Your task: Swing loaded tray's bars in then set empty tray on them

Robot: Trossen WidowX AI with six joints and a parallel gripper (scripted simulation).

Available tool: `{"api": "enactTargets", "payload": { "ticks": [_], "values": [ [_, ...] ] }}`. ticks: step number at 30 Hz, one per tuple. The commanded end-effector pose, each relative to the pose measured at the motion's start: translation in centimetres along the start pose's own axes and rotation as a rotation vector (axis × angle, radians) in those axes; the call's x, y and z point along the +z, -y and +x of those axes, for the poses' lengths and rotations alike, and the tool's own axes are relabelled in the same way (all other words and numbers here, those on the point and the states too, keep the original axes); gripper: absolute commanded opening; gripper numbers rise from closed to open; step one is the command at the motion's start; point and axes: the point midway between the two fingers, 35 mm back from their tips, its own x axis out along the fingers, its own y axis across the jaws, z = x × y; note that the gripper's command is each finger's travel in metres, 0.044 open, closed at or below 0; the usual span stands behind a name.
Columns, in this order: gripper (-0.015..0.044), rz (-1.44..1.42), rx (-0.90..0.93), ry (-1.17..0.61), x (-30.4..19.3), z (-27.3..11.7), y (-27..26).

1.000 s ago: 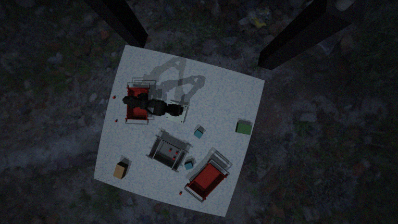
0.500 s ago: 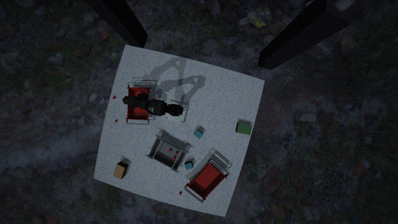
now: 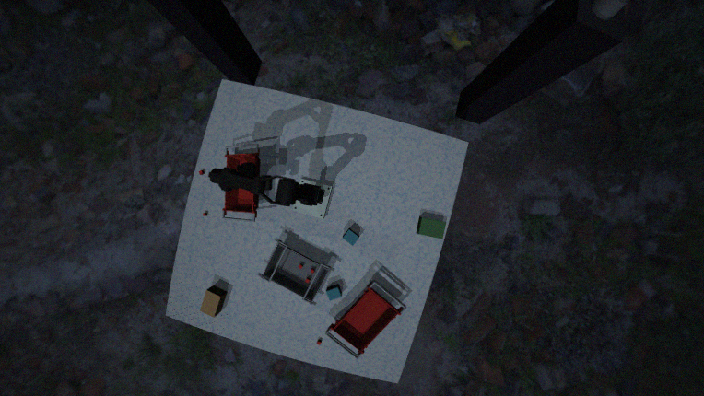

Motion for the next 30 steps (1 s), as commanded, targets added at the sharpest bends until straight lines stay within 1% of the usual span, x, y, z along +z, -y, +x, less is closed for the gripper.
{"api": "enactTargets", "payload": {
  "ticks": [1, 5, 17, 30],
  "values": [
    [0.0000, 0.001, -0.015, 0.001, 0.0, -1.8, 0.5],
    [0.0000, 0.001, -0.016, 0.001, -0.1, -3.6, 0.7],
    [0.0000, 0.001, -0.015, 0.001, -0.1, -3.9, 0.6],
    [0.0000, 0.001, -0.013, 0.001, 0.4, -7.4, -2.1]
  ]
}}
